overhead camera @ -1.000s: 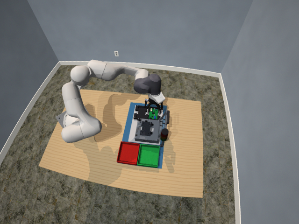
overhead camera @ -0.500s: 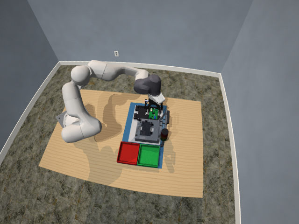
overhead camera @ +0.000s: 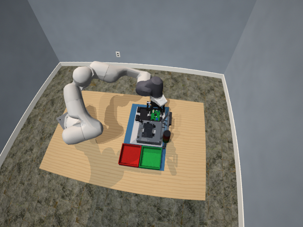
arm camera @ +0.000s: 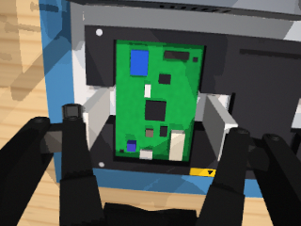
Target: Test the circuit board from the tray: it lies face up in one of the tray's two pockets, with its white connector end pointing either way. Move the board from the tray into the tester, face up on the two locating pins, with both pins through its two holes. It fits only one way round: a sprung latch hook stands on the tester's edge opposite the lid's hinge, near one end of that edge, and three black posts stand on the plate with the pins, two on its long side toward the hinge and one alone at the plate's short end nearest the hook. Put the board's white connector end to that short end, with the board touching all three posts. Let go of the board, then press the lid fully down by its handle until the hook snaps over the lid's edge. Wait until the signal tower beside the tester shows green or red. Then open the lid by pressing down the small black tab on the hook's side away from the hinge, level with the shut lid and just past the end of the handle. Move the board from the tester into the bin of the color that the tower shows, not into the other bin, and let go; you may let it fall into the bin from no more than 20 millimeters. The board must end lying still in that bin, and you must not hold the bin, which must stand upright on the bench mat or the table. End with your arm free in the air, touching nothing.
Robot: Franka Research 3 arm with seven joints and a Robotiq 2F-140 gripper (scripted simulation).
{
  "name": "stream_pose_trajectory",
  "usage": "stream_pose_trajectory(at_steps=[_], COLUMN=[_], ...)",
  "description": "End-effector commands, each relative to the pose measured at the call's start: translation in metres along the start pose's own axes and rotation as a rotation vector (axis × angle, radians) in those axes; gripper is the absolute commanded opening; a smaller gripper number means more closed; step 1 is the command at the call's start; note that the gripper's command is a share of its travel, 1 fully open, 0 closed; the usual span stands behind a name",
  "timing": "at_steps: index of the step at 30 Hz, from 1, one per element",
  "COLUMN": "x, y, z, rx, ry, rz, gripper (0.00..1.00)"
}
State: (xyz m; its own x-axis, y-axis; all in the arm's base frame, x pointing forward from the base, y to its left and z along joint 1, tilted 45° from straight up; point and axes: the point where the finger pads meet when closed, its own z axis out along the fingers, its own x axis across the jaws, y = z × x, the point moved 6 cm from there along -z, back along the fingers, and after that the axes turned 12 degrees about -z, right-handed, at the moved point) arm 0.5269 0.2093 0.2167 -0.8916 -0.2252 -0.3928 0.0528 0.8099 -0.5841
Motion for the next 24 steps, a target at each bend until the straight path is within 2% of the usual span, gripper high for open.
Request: stream_pose_trajectory(at_steps=[1, 19, 20, 24], x=[-0.0009, -0.0009, -0.0009, -0.0009], y=[-0.0005, -0.0005, -0.0005, -0.0005], z=[0.0014, 0.0014, 0.0014, 0.0014], rx=[-0.001, -0.001, -0.001, -0.001], ry=[-0.003, -0.003, -0.003, -0.003], rz=[-0.005, -0.005, -0.005, -0.005], gripper=[0.58, 0.58, 0.54, 0.54])
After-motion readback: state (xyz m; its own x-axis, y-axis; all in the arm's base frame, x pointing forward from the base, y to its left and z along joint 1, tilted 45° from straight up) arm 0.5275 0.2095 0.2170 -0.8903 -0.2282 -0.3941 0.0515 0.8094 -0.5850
